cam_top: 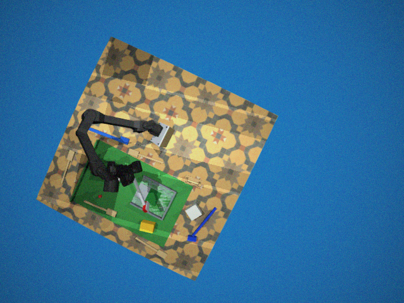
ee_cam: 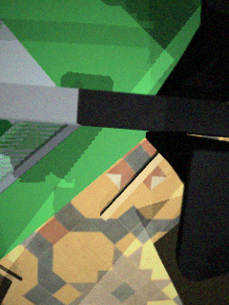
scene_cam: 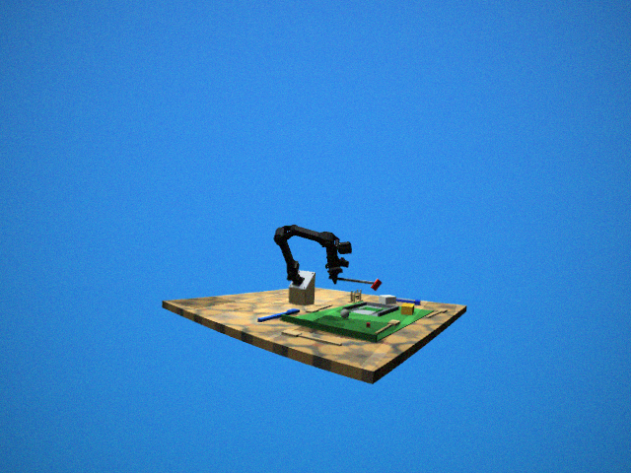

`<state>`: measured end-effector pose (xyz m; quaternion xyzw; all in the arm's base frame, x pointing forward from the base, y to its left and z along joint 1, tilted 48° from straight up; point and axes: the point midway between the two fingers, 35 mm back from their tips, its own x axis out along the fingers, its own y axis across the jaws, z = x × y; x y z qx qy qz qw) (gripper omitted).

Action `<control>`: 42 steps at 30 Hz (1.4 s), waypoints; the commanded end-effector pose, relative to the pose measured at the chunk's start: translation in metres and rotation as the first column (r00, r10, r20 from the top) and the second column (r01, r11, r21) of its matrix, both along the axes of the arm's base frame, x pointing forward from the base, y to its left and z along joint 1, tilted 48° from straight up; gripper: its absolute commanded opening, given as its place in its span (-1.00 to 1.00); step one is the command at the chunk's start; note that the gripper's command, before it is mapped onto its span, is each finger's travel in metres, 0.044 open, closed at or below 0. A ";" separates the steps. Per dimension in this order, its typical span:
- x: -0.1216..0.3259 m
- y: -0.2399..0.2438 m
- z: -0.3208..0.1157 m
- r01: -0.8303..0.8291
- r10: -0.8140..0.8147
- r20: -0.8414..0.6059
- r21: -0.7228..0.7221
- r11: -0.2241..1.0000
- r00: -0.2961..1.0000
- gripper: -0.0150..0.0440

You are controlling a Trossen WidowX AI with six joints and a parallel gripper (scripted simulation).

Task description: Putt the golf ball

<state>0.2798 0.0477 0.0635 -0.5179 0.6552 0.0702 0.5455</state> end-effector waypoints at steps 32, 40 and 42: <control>-0.055 -0.124 0.120 0.573 -0.536 0.488 0.087 0.815 0.689 -0.49; -0.053 -0.147 0.100 0.573 -0.536 0.489 0.087 0.815 0.688 -0.49; -0.052 -0.151 0.097 0.573 -0.535 0.490 0.086 0.815 0.688 -0.49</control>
